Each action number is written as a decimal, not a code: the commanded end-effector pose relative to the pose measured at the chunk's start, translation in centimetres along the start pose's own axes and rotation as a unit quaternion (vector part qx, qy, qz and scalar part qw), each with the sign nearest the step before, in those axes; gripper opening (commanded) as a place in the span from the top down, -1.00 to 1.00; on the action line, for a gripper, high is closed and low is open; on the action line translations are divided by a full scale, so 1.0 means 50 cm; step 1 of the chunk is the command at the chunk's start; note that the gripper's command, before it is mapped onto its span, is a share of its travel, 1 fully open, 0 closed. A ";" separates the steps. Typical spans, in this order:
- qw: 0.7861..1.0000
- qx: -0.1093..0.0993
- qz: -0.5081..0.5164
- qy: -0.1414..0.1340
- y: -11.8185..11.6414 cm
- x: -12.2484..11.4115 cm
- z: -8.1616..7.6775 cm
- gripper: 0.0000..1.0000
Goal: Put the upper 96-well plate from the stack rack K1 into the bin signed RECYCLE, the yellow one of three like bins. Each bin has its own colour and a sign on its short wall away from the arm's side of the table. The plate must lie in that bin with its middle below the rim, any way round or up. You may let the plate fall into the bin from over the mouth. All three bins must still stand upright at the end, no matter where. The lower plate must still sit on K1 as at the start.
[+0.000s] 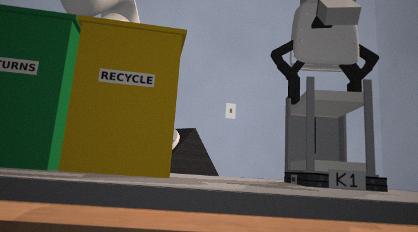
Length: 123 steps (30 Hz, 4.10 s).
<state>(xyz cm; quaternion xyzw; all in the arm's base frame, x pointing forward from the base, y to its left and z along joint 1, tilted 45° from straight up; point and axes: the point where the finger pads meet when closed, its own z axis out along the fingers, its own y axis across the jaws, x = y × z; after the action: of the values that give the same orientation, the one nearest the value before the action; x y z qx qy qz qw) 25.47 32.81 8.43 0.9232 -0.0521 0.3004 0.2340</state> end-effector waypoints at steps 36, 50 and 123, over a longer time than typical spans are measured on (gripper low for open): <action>1.000 0.002 0.000 0.000 -0.002 0.000 -0.120 1.00; 1.000 0.002 0.000 0.000 -0.002 0.000 -0.160 1.00; 0.994 0.002 -0.114 0.001 0.175 0.034 -0.239 1.00</action>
<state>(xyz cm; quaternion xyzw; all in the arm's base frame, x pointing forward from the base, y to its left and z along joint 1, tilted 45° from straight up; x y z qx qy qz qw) 18.60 31.77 20.63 0.9229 0.0525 0.2718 0.2678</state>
